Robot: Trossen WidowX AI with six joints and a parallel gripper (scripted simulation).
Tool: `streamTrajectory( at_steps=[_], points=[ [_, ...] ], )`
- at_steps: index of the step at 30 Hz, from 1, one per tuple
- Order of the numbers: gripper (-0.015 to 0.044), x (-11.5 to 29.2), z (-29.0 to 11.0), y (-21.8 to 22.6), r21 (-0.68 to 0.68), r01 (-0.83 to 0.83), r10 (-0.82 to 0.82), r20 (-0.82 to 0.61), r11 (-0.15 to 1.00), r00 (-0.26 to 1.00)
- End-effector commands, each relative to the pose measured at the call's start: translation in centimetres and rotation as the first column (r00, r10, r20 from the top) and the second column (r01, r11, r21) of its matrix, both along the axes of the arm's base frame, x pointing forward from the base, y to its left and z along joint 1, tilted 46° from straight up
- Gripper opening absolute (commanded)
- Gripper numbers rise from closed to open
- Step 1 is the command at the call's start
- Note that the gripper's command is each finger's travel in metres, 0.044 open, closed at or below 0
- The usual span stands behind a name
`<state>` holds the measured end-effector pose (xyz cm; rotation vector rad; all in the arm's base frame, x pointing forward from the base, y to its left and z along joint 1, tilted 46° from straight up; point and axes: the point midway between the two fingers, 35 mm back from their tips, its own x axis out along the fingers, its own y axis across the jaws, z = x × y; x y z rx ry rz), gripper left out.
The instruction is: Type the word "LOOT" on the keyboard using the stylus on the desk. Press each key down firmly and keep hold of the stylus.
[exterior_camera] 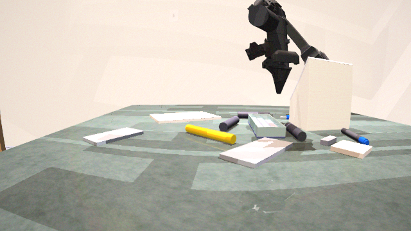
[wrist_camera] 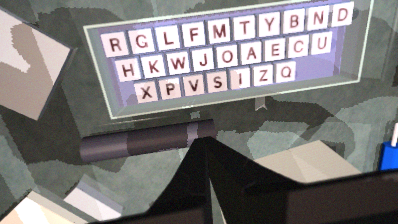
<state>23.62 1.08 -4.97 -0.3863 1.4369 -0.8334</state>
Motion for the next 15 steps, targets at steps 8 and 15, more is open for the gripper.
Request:
streamTrajectory(
  at_steps=[8,15],
  points=[
    [0.0000,-4.1,4.8,-9.3,0.141,0.348,-0.354,0.023,0.927,0.935],
    [0.0000,-9.7,7.2,-14.0,0.242,0.548,-0.578,0.071,0.801,0.813]
  ],
)
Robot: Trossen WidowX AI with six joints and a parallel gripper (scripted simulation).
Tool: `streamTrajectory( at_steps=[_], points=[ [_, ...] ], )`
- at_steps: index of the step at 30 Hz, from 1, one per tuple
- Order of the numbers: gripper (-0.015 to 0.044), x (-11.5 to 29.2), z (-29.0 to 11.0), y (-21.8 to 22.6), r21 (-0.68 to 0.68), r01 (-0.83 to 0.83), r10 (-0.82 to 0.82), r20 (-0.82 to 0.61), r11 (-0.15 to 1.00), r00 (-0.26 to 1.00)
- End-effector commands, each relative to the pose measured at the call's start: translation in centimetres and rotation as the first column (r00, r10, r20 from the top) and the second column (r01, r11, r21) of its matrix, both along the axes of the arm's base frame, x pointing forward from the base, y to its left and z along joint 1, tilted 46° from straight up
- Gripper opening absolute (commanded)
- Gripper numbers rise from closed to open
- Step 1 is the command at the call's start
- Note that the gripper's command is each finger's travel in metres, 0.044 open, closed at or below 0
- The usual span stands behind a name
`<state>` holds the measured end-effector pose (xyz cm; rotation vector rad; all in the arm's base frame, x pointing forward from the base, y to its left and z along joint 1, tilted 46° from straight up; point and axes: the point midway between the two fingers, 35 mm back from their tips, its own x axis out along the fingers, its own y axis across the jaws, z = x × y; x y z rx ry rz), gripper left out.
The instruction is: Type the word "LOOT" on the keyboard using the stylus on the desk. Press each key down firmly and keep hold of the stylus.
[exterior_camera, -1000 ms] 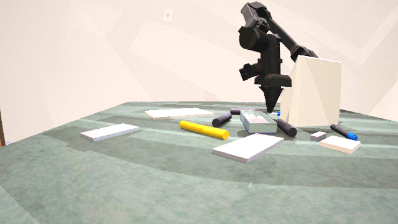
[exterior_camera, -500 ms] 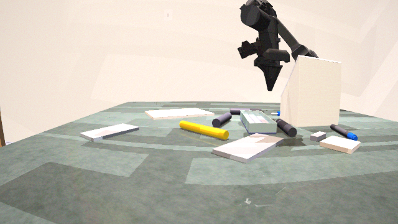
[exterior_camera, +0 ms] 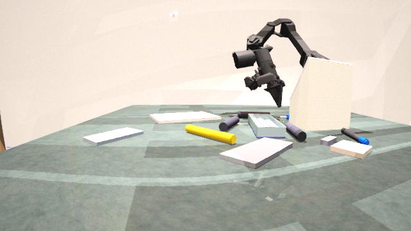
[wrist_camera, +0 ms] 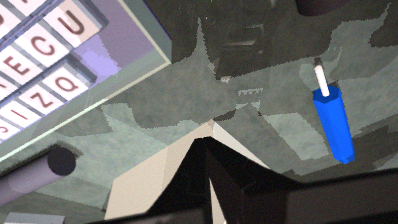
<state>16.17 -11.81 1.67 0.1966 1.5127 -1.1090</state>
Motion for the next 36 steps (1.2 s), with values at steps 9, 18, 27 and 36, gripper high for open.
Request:
streamTrajectory(
  at_steps=[9,18,27,36],
  points=[
    [0.0000,-10.2,1.8,-3.0,0.070,0.357,-0.364,0.154,0.931,0.919],
    [0.0000,-10.8,1.6,-3.3,0.072,0.376,-0.383,0.163,0.924,0.909],
    [0.0000,-10.9,0.6,-4.3,0.072,0.376,-0.383,0.163,0.924,0.909],
    [0.0000,-11.1,-0.2,-5.2,0.071,0.376,-0.383,0.163,0.924,0.909]
  ],
)
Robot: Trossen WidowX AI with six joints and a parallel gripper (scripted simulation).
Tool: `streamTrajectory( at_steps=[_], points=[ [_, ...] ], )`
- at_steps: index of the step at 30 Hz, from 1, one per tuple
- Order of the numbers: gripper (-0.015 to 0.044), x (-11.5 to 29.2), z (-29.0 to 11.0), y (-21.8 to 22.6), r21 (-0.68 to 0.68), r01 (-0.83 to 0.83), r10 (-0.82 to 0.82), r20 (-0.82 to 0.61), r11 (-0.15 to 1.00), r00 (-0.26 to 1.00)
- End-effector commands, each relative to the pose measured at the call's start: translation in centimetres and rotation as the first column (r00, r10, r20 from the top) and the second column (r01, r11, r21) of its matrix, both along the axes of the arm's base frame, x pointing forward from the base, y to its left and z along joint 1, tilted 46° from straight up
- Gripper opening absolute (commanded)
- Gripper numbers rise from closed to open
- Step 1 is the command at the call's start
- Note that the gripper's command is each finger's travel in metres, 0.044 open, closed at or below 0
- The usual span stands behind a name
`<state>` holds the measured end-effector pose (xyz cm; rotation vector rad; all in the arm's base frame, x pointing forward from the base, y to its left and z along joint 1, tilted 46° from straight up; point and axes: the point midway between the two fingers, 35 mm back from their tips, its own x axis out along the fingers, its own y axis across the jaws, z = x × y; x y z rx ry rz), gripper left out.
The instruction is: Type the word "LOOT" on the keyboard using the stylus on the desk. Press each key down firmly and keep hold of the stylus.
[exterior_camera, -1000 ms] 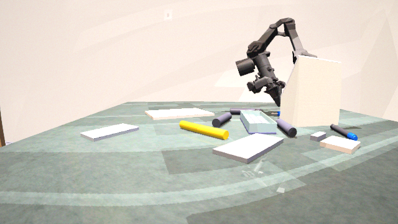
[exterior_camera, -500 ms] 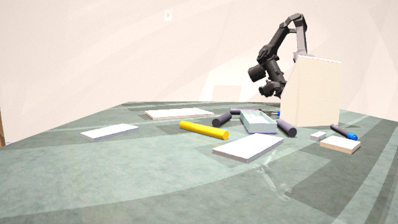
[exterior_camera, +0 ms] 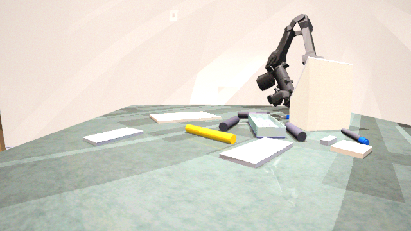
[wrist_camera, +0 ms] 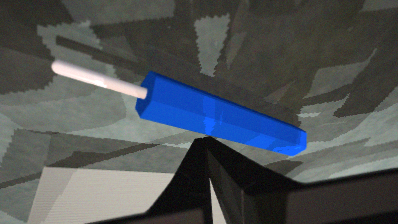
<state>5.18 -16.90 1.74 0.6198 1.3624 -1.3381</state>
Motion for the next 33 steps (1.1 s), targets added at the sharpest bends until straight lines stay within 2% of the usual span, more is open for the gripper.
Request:
streamTrajectory(
  at_steps=[1,33],
  points=[
    [0.0000,-0.1,-0.3,-0.1,0.008,-0.003,0.003,-0.002,1.000,1.000],
    [0.0000,2.1,2.9,-3.3,0.005,-0.003,0.003,0.000,1.000,1.000]
  ],
)
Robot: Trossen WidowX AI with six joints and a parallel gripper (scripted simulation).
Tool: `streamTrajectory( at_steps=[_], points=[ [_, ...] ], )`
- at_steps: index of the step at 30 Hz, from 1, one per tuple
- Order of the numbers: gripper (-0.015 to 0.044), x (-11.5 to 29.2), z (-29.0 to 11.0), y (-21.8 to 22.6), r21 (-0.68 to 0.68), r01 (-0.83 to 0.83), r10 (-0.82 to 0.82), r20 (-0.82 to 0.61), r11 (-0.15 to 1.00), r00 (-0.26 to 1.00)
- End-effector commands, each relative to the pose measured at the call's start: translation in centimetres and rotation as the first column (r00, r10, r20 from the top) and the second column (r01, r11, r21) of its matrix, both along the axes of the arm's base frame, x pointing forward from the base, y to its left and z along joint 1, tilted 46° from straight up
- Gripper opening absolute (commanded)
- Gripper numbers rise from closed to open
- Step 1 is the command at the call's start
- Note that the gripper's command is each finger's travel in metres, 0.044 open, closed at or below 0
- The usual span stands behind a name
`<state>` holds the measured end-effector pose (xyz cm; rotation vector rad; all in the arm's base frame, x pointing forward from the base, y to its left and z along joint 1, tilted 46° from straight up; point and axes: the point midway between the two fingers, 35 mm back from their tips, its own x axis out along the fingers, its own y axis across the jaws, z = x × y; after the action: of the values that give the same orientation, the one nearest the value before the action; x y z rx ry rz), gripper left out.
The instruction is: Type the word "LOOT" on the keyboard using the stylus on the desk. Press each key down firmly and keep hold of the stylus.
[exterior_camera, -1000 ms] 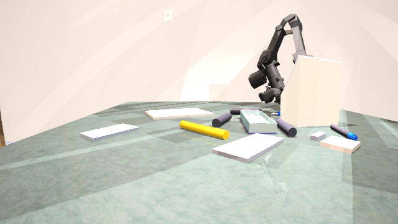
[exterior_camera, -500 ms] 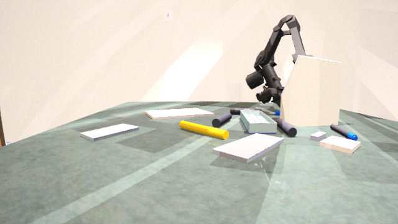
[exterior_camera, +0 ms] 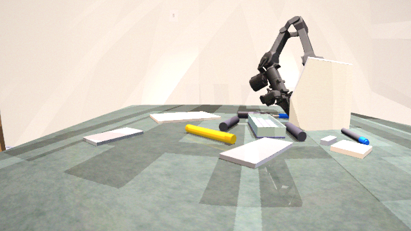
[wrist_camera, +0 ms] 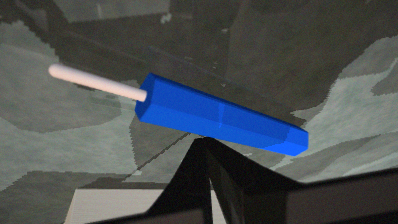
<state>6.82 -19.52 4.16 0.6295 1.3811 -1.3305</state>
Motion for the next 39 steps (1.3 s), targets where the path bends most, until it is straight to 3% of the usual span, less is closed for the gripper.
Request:
streamTrajectory(
  at_steps=[1,19,28,34,35,39],
  points=[
    [0.0000,0.5,0.6,-0.8,-0.013,-0.004,0.004,0.006,1.000,1.000],
    [0.0000,0.9,1.1,-1.4,-0.014,-0.004,0.004,0.006,1.000,1.000],
    [0.0000,1.2,3.9,1.5,-0.013,-0.004,0.004,0.007,1.000,1.000],
    [0.0150,1.3,3.5,1.1,-0.012,-0.007,0.007,0.012,1.000,1.000],
    [0.0150,1.3,3.5,1.1,-0.012,-0.007,0.007,0.012,1.000,1.000],
    [0.0045,1.3,3.5,1.1,-0.012,-0.007,0.007,0.012,1.000,1.000]
  ],
)
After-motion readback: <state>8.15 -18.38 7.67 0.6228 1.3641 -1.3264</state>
